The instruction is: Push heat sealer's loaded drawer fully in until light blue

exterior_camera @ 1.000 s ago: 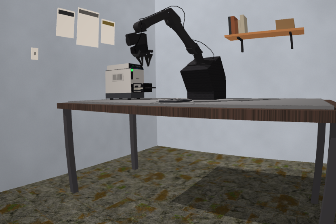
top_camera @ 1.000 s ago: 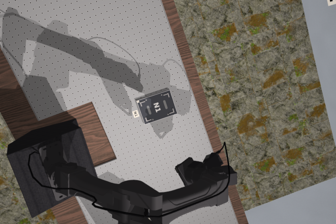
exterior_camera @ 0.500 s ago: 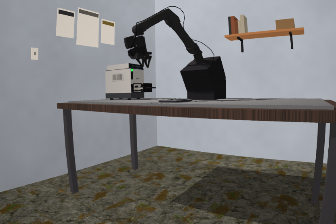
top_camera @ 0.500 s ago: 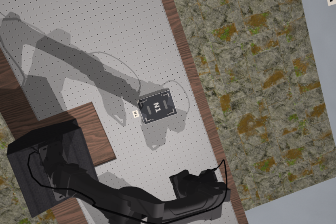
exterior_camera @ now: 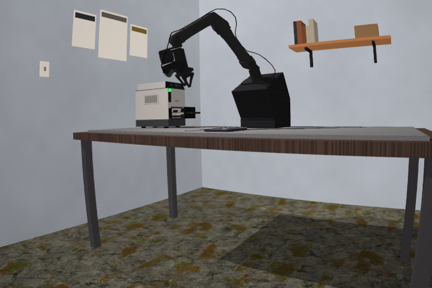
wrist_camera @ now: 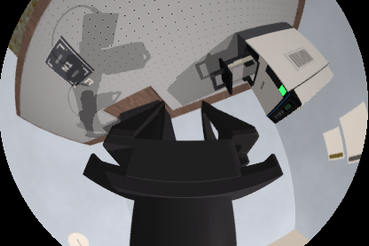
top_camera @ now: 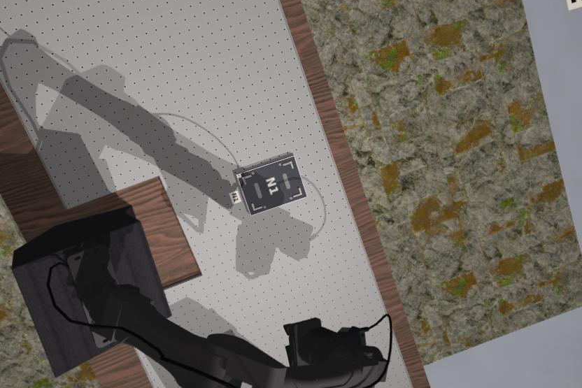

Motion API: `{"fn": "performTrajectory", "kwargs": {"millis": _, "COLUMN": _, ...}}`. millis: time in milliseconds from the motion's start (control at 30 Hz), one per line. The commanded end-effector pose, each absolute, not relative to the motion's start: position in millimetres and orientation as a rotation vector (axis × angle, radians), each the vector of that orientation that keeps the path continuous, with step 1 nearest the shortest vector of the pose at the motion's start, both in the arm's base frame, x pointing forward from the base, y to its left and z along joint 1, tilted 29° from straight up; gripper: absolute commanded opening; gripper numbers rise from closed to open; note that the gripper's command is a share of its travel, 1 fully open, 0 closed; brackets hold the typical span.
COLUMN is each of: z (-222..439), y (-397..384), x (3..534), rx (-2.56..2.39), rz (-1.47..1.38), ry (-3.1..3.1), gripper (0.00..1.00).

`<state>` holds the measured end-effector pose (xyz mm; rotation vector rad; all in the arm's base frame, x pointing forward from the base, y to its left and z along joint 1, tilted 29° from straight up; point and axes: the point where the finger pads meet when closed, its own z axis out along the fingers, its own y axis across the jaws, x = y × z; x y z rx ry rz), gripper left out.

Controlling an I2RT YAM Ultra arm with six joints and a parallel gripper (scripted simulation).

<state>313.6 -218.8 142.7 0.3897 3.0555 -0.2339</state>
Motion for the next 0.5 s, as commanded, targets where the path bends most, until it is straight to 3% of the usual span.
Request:
{"fn": "performTrajectory", "kwargs": {"millis": 0, "z": 149, "y": -228, "x": 303, "rx": 0.485, "rz": -0.233, "ry": 3.004, "gripper": 0.45}}
{"fn": "performTrajectory", "kwargs": {"millis": 467, "z": 145, "y": -256, "x": 268, "rx": 0.897, "rz": -0.159, "ry": 2.925, "gripper": 0.45}}
